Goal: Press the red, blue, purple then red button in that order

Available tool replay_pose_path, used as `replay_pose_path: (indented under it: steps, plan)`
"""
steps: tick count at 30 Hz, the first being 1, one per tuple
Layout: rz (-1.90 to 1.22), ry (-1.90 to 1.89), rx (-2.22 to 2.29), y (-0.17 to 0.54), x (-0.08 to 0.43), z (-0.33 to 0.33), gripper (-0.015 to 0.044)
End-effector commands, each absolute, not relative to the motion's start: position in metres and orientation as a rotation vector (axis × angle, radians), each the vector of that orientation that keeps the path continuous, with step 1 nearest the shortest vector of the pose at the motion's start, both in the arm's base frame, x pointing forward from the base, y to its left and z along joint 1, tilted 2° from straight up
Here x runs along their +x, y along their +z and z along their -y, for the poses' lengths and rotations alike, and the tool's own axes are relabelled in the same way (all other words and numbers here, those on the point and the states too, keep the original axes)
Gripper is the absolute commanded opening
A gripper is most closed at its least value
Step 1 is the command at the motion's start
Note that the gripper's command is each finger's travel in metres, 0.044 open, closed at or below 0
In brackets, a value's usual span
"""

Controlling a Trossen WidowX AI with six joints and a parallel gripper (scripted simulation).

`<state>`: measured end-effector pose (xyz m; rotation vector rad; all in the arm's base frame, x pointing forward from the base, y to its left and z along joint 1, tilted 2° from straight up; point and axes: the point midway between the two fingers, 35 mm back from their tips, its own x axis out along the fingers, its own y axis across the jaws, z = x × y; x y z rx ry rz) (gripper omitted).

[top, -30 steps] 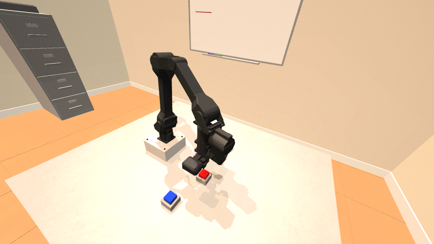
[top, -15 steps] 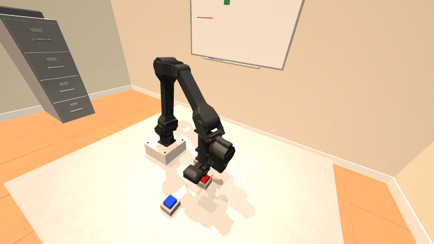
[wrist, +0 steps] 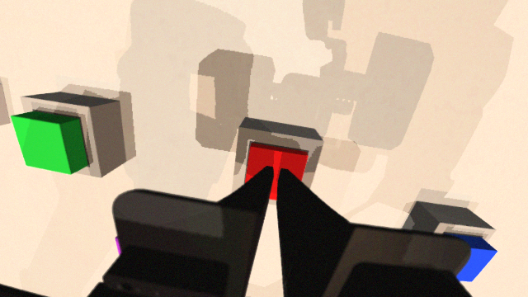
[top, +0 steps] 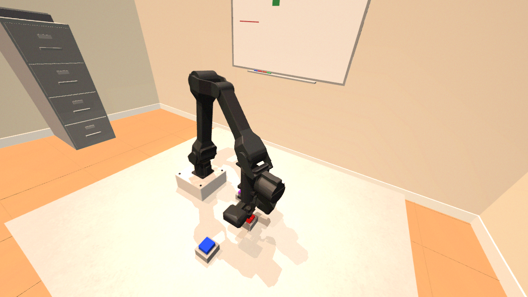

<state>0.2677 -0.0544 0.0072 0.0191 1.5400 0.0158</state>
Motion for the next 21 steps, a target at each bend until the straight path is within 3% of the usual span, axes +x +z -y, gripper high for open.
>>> replay_pose_path:
  steps: [1, 19, 21]
  plan:
    - [-1.543, 0.016, 0.020, 0.006, 0.267, 0.054, 0.0020]
    - [-1.543, 0.016, 0.020, 0.041, 0.266, 0.055, 0.0020]
    - [-1.542, 0.016, 0.019, 0.043, 0.269, 0.047, 0.0072]
